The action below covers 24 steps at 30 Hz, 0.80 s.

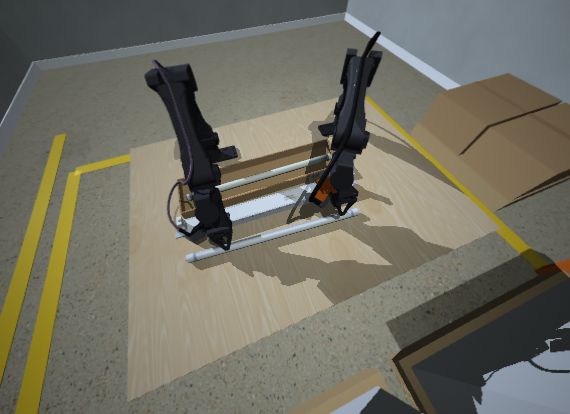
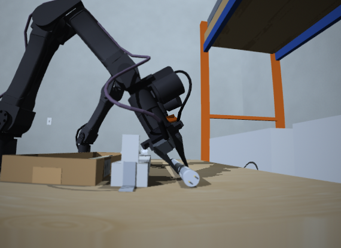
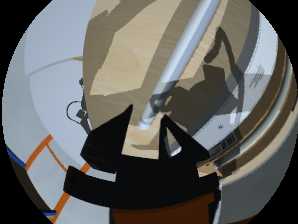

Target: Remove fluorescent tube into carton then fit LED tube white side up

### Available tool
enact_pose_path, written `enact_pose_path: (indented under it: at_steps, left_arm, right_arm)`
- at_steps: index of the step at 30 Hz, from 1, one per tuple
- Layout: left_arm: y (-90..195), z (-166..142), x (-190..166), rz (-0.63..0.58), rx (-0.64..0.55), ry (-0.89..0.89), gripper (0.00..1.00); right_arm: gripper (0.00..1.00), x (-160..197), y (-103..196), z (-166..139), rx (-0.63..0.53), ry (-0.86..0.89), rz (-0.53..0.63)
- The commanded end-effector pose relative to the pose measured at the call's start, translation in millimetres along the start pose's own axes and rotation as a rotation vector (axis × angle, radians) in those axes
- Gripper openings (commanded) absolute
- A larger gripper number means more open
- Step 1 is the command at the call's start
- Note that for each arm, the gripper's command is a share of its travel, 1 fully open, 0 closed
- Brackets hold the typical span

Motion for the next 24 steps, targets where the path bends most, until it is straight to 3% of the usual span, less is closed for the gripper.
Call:
enact_pose_path:
  at_steps: [1, 6, 7, 8, 13, 17, 18, 24]
  left_arm:
    - [6.0, -4.6, -0.2, -0.049, -0.013, 0.009, 0.49]
    - [14.1, -9.0, -14.6, -0.216, -0.052, 0.005, 0.49]
    - [13.0, 3.1, -10.5, -0.168, -0.048, -0.019, 0.49]
    - [9.8, -8.0, 1.4, -0.129, -0.038, 0.012, 0.49]
    - [15.8, -6.4, -9.3, -0.226, -0.065, 0.006, 0.49]
    - [15.3, 1.7, -0.5, -0.173, -0.064, -0.006, 0.49]
    - [16.4, -11.4, 7.1, -0.149, -0.056, 0.030, 0.49]
    - [7.3, -4.8, 2.2, -0.173, -0.055, 0.016, 0.49]
  right_arm:
    - [0.11, 12.1, 3.9, 3.1, -0.013, 0.003, 0.038]
    - [0.11, 12.1, 3.9, 3.1, -0.013, 0.003, 0.038]
    - [0.11, 12.1, 3.9, 3.1, -0.013, 0.003, 0.038]
    - [0.11, 12.1, 3.9, 3.1, -0.013, 0.003, 0.038]
    - [0.11, 12.1, 3.9, 3.1, -0.013, 0.003, 0.038]
    - [0.11, 12.1, 3.9, 3.1, -0.013, 0.003, 0.038]
    - [0.11, 12.1, 3.9, 3.1, -0.013, 0.003, 0.038]
    - [0.11, 12.1, 3.9, 3.1, -0.013, 0.003, 0.038]
Point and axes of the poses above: on each arm, the point where the finger pads meet when closed, its own y axis back along the fingers, its own x axis across the jaws, z = x × y, the point moved 2 cm from there along y, back along the fingers, and after that the axes turned 14 degrees about -y, right-handed, at the moved point
